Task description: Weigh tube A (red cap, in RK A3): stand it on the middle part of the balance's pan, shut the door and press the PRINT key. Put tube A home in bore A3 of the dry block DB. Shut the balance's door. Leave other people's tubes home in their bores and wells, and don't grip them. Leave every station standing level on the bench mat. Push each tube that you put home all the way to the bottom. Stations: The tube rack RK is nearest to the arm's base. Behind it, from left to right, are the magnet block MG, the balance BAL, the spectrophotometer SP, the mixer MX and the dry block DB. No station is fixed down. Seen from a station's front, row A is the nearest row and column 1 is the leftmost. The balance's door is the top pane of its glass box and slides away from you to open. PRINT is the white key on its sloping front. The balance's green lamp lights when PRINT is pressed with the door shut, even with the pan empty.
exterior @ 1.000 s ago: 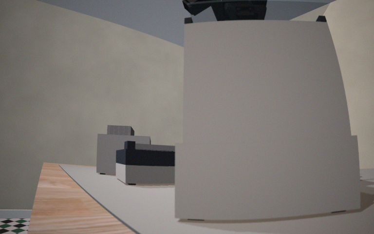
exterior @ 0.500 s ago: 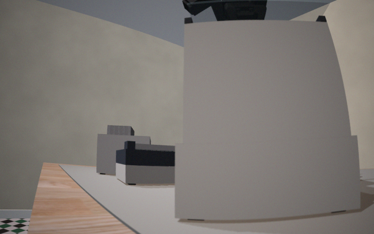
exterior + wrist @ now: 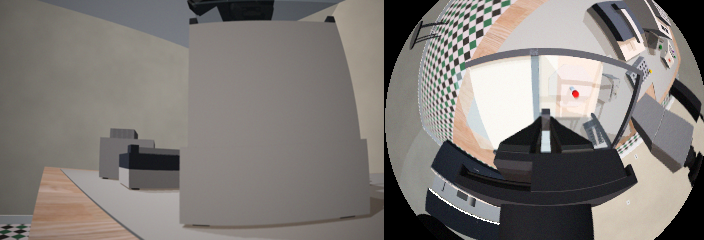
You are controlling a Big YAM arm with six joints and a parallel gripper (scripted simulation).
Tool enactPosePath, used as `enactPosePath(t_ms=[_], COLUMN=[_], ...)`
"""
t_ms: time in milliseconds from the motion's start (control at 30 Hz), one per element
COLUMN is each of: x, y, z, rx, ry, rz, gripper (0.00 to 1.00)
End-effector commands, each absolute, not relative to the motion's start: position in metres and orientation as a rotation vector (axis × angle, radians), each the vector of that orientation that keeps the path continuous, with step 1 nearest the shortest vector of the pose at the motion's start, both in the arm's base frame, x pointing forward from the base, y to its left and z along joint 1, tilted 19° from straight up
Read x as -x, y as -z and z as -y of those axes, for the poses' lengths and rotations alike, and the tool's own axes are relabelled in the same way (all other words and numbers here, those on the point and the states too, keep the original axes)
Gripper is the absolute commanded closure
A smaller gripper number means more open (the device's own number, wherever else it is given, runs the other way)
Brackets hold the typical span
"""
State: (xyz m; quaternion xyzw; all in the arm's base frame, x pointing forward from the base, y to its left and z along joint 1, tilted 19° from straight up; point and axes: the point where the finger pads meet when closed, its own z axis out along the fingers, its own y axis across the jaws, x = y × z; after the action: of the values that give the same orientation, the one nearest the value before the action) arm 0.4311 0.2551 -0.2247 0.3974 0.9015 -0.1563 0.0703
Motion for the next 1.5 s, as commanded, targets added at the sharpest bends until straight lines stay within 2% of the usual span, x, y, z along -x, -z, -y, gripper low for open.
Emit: enactPosePath(t_ms=[0,1167,1200,1467], x=[-0.453,-0.453,-0.448,-0.443], y=[0.228,0.228,0.222,0.218], z=[-0.277,-0.277,-0.27,-0.264], rx=[-1.192,-1.192,-1.194,-1.195], ry=[0.4,0.4,0.399,0.415], rz=[-2.688,-2.688,-2.688,-2.695], gripper=[0.94,0.94,0.7,0.7])
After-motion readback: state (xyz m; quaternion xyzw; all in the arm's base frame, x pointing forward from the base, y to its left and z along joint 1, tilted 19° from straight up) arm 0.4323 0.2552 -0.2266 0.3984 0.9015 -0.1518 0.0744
